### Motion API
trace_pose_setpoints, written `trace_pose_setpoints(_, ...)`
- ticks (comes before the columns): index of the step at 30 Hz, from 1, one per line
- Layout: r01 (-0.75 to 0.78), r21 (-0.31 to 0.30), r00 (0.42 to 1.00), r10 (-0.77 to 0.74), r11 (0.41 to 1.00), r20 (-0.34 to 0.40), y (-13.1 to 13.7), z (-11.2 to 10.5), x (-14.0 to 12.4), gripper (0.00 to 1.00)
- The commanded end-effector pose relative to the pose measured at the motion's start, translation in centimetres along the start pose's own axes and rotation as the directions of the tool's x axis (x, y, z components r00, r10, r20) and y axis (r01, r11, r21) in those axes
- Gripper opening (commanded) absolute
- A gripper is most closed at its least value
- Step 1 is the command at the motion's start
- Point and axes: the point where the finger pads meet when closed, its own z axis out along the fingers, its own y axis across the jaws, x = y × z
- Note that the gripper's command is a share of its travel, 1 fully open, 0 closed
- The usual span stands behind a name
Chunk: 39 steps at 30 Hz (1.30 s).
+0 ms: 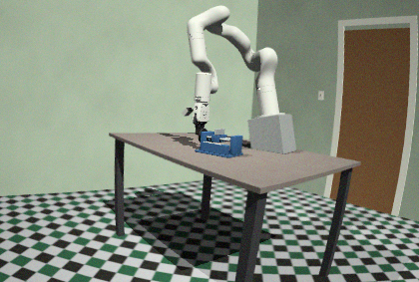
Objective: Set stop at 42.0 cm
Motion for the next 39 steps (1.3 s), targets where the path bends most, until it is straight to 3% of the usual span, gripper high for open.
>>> trace_pose_setpoints(1, 0.000, 0.001, 1.000, 0.000, 1.000, 0.000, -0.1, -0.1, 0.0, 0.06)
trace_pose_setpoints(39, 0.000, 0.001, 1.000, 0.000, 1.000, 0.000, -1.4, -0.9, 0.0, 0.06)
